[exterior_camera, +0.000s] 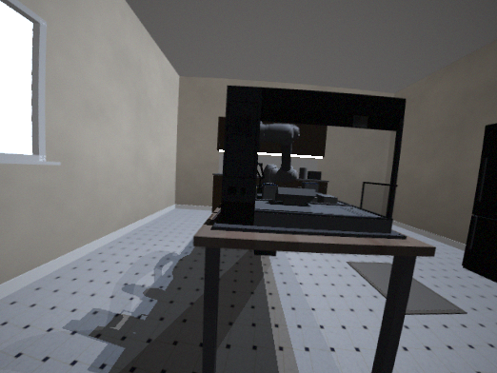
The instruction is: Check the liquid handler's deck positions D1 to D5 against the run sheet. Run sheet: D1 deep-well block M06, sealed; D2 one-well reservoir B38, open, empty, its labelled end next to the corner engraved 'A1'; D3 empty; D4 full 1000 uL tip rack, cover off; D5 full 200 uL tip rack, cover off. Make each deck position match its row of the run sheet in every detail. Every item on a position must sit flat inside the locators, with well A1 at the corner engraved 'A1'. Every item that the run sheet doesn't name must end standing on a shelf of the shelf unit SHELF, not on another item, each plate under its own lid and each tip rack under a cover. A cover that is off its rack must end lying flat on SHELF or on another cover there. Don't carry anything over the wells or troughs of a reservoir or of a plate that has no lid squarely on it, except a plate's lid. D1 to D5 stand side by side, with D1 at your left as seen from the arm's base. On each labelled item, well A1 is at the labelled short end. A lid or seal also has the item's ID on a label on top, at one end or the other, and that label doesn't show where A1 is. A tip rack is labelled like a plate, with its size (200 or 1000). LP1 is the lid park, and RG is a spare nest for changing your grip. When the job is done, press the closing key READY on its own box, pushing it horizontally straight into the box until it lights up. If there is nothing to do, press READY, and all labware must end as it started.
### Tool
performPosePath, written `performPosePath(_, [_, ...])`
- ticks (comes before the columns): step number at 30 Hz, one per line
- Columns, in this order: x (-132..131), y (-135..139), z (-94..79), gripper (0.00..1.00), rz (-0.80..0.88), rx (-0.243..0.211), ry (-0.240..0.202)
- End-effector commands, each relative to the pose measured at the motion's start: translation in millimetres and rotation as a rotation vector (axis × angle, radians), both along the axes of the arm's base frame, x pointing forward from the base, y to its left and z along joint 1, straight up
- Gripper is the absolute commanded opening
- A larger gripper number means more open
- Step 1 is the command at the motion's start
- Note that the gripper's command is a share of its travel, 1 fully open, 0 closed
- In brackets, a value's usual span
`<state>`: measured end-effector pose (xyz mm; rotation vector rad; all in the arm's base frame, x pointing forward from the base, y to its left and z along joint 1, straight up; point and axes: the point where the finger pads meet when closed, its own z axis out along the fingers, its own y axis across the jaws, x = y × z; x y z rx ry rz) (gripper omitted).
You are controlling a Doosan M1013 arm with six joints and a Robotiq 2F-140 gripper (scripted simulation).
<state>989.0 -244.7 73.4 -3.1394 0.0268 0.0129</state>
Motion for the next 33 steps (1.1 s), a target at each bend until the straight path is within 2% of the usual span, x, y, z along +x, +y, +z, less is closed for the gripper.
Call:
performPosePath(1, [1.0,0.6,0.5,0.79,-0.004,-0.001,-0.003])
performPosePath(5, [1.0,0.6,0.5,0.79,-0.004,-0.001,-0.003])
performPosePath(6, [1.0,0.6,0.5,0.10,-0.004,-0.001,-0.003])
performPosePath(33, [1.0,0.6,0.5,0.10,-0.004,-0.001,-0.003])
